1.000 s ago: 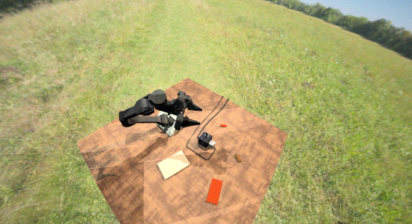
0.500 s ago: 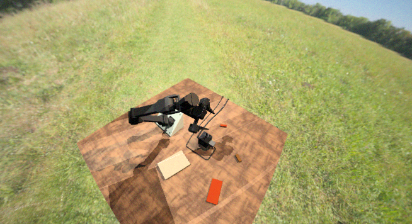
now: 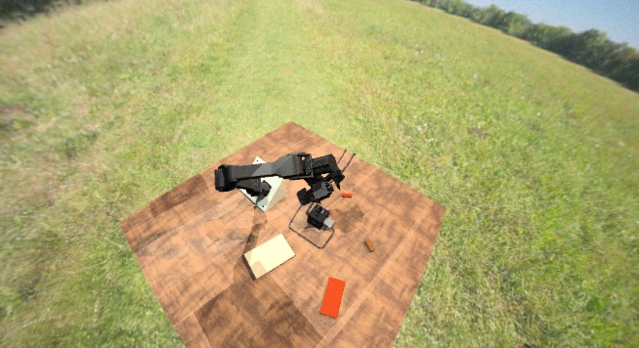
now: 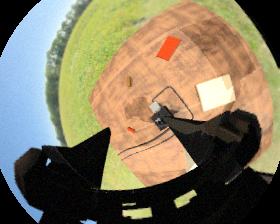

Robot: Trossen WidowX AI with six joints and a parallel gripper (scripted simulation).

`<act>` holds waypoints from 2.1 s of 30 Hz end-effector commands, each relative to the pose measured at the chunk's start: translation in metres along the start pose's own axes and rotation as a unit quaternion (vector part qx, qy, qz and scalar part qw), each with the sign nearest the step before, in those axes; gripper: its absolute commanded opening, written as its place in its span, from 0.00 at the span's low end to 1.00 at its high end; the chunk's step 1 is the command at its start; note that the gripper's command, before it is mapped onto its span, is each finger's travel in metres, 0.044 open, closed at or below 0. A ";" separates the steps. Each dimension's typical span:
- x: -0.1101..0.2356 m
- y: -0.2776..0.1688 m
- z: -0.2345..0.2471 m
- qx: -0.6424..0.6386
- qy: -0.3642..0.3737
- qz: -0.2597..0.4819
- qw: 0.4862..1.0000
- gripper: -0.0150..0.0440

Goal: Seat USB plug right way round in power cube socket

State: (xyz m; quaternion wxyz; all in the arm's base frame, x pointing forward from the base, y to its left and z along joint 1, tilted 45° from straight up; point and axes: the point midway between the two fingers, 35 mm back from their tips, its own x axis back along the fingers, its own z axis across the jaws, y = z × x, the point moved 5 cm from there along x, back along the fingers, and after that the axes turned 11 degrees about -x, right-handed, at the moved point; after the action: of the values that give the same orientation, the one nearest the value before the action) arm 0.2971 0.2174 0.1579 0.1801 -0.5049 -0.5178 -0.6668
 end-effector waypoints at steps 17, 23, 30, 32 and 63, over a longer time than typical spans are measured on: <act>-0.111 -0.058 -0.038 -0.440 -0.267 -0.107 0.851 1.00; -0.111 -0.057 -0.038 -0.440 -0.267 -0.107 0.851 1.00; -0.112 -0.056 -0.037 -0.440 -0.267 -0.107 0.851 1.00; -0.113 -0.056 -0.038 -0.440 -0.267 -0.107 0.851 1.00; -0.137 -0.057 -0.053 -0.440 -0.267 -0.108 0.851 1.00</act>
State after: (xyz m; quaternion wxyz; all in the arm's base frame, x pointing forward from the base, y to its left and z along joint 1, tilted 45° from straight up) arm 0.2872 0.1586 0.0176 -0.2788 -0.6291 -0.2437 -0.6835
